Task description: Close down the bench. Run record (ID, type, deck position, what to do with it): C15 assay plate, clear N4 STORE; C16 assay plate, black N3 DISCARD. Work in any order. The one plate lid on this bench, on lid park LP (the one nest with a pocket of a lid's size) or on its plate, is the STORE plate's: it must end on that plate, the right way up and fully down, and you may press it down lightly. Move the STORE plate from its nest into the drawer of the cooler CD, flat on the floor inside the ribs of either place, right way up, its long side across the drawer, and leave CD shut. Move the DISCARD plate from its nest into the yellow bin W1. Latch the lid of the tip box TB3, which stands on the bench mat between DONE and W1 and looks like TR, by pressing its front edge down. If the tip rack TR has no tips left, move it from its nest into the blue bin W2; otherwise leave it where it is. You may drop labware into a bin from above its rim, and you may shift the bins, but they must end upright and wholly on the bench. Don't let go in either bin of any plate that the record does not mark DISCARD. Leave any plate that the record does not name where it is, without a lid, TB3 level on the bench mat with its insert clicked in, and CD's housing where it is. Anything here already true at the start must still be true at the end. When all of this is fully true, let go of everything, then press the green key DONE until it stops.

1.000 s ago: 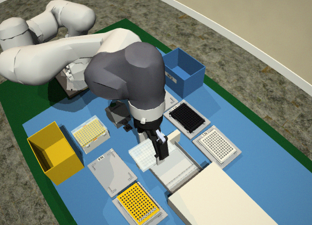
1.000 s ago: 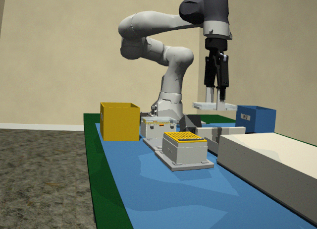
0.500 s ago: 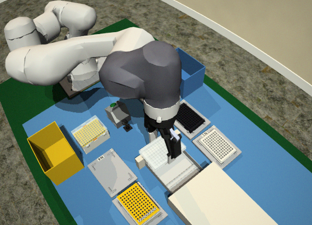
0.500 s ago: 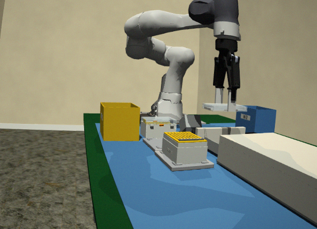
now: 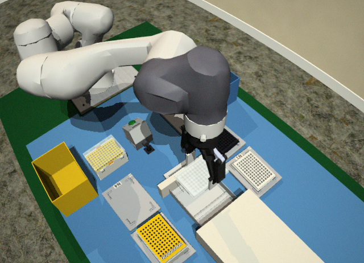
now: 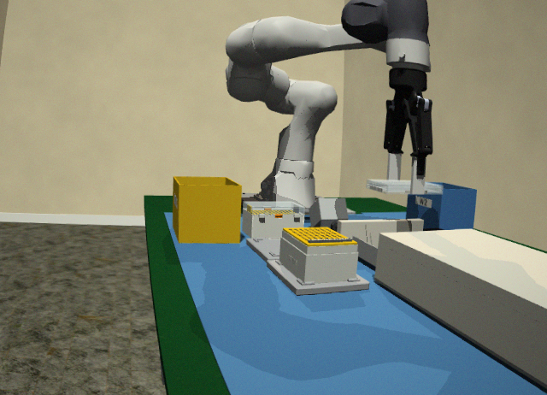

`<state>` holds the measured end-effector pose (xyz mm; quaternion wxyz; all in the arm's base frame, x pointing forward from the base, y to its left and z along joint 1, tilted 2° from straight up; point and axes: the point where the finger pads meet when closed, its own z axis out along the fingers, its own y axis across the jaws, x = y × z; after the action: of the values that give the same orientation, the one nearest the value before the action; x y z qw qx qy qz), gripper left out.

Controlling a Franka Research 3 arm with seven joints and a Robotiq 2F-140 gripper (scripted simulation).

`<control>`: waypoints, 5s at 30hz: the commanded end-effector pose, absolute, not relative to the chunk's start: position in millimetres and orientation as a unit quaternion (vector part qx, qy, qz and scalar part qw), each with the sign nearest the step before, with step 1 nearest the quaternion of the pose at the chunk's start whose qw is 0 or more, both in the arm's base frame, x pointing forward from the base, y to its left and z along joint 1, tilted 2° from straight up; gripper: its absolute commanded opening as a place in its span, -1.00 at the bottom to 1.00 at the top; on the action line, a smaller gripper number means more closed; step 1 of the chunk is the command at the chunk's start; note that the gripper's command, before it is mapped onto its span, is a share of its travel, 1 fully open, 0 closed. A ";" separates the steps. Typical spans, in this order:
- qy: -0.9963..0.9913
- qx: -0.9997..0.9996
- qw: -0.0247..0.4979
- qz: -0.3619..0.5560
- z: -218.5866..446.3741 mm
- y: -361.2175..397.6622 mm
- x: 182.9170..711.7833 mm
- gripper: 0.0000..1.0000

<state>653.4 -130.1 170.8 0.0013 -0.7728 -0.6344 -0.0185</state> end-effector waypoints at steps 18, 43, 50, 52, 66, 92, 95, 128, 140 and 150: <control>-0.630 -0.776 -0.001 -0.018 160.6 -133.5 656.5 -1.00; -0.630 -0.776 -0.001 -0.018 132.6 -133.3 657.5 -1.00; -0.630 -0.776 -0.001 -0.018 123.3 -133.1 657.8 -1.00; -0.630 -0.776 -0.001 -0.018 120.6 -133.1 657.9 -1.00; -0.630 -0.776 -0.001 -0.018 104.6 -132.7 658.4 -1.00; -0.630 -0.776 -0.001 -0.018 75.3 -132.1 659.3 -1.00; -0.630 -0.776 -0.001 -0.018 71.3 -132.0 659.4 -1.00; -0.630 -0.776 -0.001 -0.018 65.1 -131.8 659.0 -1.00; -0.630 -0.776 -0.001 -0.018 65.1 -131.8 658.7 -1.00; -0.630 -0.776 -0.001 -0.018 65.1 -131.9 658.6 -1.00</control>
<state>657.9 -131.0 65.3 0.0005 -0.7744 -0.6325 -0.0175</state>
